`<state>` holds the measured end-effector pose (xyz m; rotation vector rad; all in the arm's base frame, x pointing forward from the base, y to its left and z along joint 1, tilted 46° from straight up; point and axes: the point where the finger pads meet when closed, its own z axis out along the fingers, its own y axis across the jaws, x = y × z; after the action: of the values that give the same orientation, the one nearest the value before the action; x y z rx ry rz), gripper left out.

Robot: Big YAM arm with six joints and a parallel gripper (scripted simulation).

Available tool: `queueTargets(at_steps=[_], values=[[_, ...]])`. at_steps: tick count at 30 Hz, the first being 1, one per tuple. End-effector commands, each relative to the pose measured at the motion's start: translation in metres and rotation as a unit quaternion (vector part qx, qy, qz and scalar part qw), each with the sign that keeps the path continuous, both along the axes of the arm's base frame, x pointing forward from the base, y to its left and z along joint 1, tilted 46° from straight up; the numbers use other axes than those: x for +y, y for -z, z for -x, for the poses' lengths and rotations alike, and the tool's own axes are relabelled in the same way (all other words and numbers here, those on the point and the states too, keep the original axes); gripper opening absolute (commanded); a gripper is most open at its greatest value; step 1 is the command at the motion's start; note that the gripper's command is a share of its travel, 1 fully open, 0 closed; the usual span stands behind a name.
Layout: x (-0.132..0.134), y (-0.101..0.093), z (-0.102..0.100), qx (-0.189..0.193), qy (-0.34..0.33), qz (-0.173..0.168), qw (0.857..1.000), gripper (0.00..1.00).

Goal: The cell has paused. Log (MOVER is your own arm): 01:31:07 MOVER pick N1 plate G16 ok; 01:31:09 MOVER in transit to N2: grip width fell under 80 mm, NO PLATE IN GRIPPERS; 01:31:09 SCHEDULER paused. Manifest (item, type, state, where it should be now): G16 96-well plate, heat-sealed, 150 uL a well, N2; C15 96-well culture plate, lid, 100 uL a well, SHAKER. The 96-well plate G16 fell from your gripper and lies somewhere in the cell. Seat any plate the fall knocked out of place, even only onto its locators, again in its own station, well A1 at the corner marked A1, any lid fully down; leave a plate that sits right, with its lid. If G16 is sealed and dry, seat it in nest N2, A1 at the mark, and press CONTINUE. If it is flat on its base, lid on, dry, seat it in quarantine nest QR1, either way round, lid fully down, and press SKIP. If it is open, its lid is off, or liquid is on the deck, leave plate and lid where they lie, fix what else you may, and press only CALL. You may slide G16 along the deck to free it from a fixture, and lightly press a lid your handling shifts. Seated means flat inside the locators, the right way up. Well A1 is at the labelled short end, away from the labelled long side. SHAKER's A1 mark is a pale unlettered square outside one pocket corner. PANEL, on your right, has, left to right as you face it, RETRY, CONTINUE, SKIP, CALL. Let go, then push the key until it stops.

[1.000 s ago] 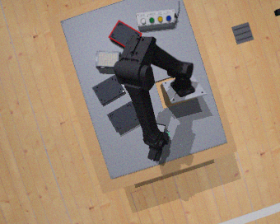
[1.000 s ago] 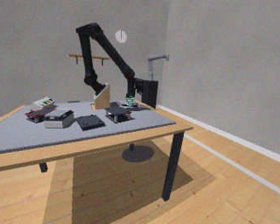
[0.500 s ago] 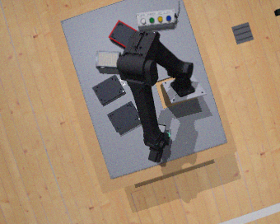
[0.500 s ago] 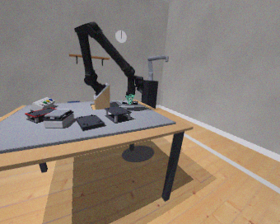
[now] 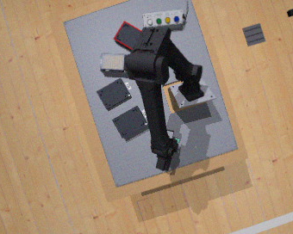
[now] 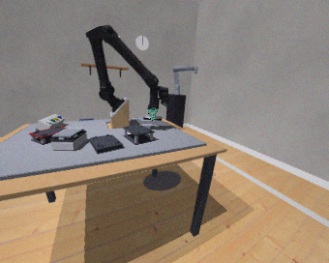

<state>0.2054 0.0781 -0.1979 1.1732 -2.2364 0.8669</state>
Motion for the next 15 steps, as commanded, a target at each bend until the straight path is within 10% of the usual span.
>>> queueTargets(at_steps=[1, 15], values=[[0.027, 0.001, -0.021, -0.022, -0.003, -0.018, 1.000, 0.00], [0.031, -0.003, -0.022, -0.019, 0.001, -0.016, 1.000, 0.00]])
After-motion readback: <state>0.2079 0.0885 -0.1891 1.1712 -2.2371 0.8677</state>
